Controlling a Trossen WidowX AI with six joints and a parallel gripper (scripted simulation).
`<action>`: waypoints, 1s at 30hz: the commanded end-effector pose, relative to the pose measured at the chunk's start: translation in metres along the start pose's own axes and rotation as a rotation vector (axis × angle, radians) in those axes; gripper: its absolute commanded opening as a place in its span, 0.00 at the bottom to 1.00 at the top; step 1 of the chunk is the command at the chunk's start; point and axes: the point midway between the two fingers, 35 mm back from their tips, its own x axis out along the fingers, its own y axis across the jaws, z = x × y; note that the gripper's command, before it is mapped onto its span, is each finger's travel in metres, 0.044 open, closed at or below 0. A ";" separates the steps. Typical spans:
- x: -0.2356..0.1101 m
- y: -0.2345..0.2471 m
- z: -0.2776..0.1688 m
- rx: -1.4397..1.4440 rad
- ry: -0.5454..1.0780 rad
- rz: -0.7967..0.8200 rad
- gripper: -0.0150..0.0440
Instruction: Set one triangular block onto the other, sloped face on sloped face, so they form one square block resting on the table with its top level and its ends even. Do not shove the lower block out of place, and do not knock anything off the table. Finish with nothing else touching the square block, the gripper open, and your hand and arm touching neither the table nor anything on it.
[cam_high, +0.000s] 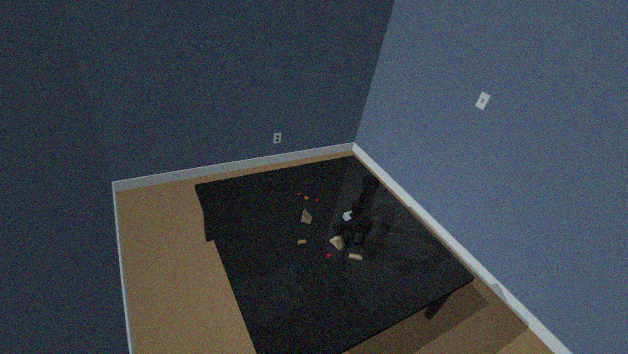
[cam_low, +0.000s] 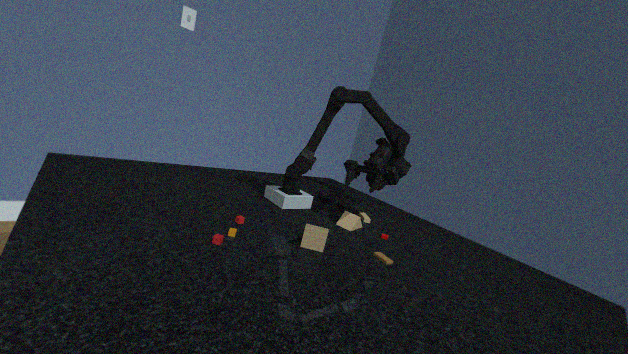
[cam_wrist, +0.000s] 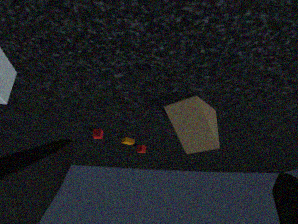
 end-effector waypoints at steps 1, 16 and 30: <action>-0.006 0.002 0.015 0.420 -0.008 0.009 1.00; -0.020 0.008 0.053 1.518 -0.012 0.025 1.00; -0.028 0.014 0.075 2.198 -0.006 0.037 1.00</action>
